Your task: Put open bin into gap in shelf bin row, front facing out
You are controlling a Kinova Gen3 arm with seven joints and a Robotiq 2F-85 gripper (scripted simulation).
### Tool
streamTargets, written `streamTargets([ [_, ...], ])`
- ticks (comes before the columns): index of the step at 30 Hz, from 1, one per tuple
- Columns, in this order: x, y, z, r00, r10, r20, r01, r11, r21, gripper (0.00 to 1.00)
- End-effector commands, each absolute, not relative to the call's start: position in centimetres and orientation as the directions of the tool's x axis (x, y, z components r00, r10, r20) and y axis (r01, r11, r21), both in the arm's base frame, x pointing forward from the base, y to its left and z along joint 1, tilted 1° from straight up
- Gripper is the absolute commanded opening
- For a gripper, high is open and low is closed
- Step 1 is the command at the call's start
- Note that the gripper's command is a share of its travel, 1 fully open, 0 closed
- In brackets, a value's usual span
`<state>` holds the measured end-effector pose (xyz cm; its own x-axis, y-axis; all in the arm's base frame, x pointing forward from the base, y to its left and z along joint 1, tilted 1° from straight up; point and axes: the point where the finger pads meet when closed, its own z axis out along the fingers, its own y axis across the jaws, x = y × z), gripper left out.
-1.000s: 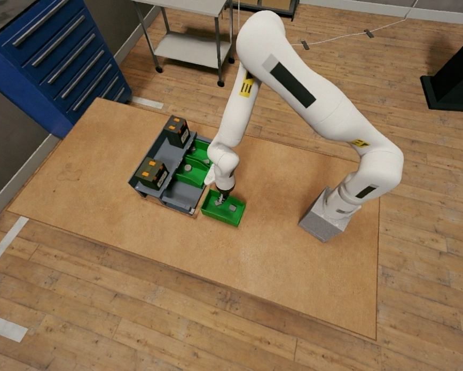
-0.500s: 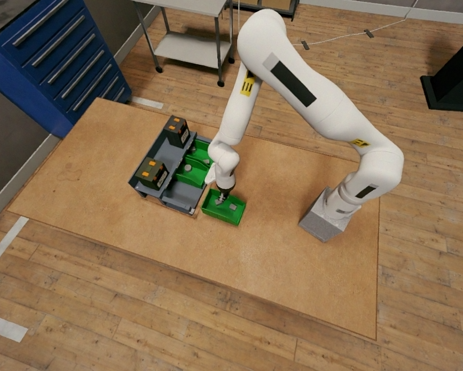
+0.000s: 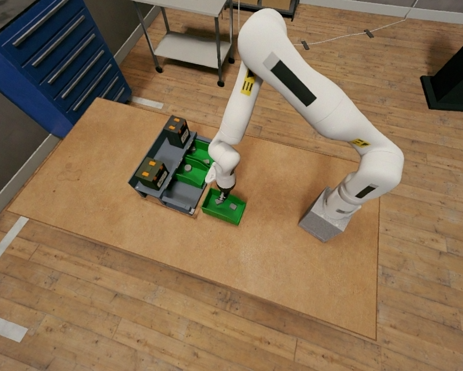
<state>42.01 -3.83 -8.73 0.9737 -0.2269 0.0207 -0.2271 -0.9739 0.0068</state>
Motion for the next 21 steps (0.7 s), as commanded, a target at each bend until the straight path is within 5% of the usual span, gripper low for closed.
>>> streamTargets([
  [1, 42.1, -3.8, -8.6, 0.974, -0.227, 0.024, -0.227, -0.974, 0.006, 0.10],
  [21, 46.4, -5.1, -8.6, 0.974, -0.227, 0.024, -0.227, -0.974, 0.006, 0.10],
])
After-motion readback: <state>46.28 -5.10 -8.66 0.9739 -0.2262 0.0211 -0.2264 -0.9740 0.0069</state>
